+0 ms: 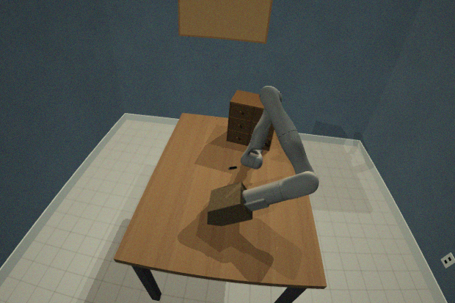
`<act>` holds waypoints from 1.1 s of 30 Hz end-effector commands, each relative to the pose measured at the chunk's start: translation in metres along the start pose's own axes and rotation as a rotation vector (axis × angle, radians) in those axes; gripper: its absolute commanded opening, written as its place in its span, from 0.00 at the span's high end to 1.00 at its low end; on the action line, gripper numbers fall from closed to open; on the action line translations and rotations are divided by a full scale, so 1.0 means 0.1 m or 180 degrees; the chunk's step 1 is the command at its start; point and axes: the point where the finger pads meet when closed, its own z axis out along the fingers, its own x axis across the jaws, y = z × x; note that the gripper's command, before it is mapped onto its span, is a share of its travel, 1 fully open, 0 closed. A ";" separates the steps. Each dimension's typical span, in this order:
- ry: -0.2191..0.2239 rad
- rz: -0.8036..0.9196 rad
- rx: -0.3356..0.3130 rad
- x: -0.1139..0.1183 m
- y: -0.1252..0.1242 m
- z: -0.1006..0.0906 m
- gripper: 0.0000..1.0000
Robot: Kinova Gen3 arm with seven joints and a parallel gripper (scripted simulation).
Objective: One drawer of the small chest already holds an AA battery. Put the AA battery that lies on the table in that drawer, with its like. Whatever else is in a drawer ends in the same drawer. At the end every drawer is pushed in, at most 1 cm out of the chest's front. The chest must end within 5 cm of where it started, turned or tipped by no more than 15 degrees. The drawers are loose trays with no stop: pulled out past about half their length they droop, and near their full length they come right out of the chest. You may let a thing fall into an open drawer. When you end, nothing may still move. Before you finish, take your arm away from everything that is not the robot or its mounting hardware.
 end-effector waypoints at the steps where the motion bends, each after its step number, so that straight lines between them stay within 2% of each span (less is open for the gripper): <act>1: -0.0023 -0.0004 0.0016 -0.02 -0.06 0.07 0.33; 3: -0.0023 -0.0004 0.0016 -0.02 -0.06 0.07 0.33; 18: -0.0023 -0.0004 0.0016 -0.03 -0.27 0.45 0.33; 33: -0.0023 -0.0004 0.0016 -0.03 -0.37 0.62 0.33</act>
